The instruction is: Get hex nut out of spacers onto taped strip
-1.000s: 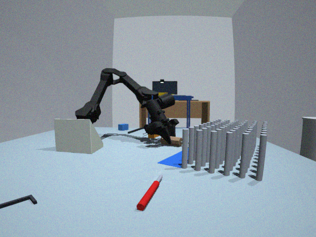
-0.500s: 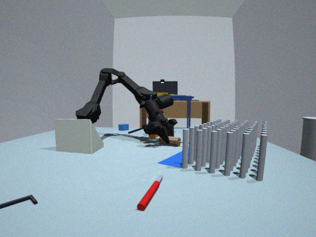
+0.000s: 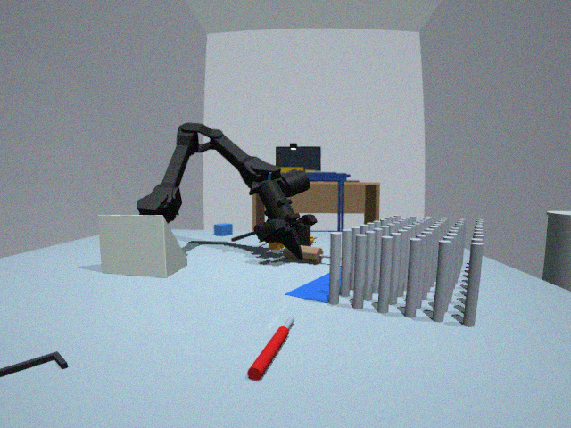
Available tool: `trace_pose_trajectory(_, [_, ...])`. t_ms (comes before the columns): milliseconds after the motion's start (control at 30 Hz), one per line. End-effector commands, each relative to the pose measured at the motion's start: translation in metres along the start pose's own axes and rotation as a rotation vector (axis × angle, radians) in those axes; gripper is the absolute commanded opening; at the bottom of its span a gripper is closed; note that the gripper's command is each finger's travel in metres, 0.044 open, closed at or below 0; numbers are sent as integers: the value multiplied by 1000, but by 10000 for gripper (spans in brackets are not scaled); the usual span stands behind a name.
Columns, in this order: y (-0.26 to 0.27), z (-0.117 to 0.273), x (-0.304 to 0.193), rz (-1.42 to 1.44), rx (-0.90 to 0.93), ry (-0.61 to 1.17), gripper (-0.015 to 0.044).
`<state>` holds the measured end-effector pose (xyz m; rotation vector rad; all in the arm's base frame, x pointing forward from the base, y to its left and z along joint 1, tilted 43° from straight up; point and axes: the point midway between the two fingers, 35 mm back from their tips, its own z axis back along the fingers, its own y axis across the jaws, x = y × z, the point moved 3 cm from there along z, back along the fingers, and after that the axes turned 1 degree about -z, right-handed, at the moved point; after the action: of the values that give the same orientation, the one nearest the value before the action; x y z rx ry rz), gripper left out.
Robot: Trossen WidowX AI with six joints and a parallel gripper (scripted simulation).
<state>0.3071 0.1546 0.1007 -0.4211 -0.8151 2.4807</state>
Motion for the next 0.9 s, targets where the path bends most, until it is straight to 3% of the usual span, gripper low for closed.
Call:
trace_pose_trajectory(0, [1,2,2,-7,4,4,0])
trace_pose_trajectory(867, [1,11,16,-7,4,3,0])
